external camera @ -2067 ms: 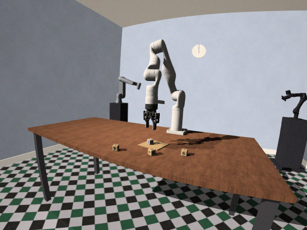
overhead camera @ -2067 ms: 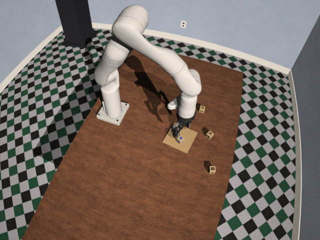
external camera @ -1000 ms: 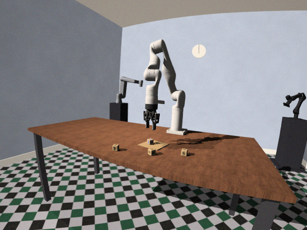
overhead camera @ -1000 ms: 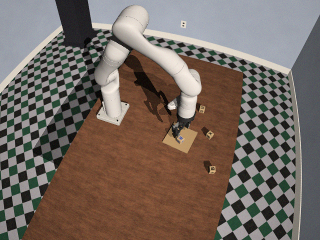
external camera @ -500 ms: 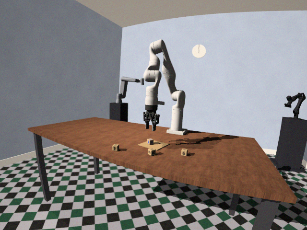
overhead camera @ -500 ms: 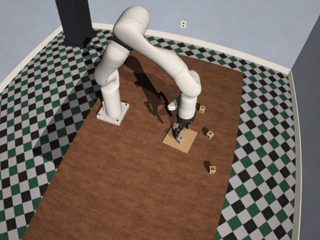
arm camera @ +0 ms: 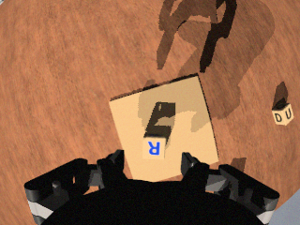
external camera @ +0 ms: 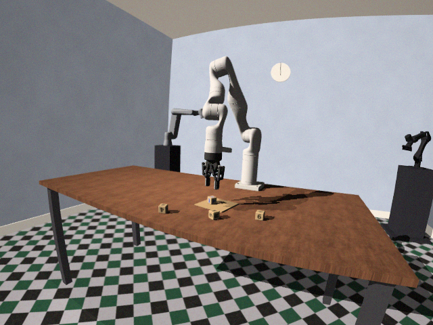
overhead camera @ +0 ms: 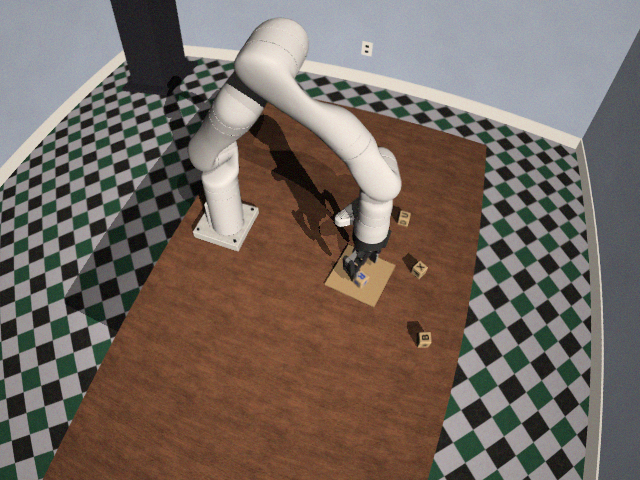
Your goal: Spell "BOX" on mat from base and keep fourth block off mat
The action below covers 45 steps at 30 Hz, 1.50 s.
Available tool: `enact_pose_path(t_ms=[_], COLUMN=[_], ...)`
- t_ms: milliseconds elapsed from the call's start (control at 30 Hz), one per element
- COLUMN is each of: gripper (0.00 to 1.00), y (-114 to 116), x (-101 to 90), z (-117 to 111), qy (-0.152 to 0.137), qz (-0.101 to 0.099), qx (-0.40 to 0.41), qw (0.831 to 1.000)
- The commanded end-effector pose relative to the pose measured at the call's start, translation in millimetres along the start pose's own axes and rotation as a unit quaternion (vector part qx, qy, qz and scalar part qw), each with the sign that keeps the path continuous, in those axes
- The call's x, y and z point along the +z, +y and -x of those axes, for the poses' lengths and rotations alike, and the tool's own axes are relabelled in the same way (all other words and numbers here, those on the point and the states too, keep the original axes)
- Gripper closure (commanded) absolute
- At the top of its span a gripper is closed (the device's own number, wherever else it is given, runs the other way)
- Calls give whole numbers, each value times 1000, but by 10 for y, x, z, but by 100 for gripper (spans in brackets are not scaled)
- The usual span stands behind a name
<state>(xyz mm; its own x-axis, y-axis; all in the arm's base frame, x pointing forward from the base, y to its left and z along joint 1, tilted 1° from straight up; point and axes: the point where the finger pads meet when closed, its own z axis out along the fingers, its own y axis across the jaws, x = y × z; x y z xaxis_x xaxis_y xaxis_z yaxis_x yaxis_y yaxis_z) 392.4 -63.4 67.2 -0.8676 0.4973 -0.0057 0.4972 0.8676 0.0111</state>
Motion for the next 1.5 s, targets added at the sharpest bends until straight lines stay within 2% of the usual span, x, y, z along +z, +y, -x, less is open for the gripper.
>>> enact_pose_path(t_ms=[0, 467, 1467], gripper=[33, 33, 33], y=[12, 16, 18], x=[37, 231, 299], z=[-15, -19, -21], qy=[2, 2, 2], qz=[0, 0, 0], qx=[-2, -2, -2], qw=[1000, 1000, 1000])
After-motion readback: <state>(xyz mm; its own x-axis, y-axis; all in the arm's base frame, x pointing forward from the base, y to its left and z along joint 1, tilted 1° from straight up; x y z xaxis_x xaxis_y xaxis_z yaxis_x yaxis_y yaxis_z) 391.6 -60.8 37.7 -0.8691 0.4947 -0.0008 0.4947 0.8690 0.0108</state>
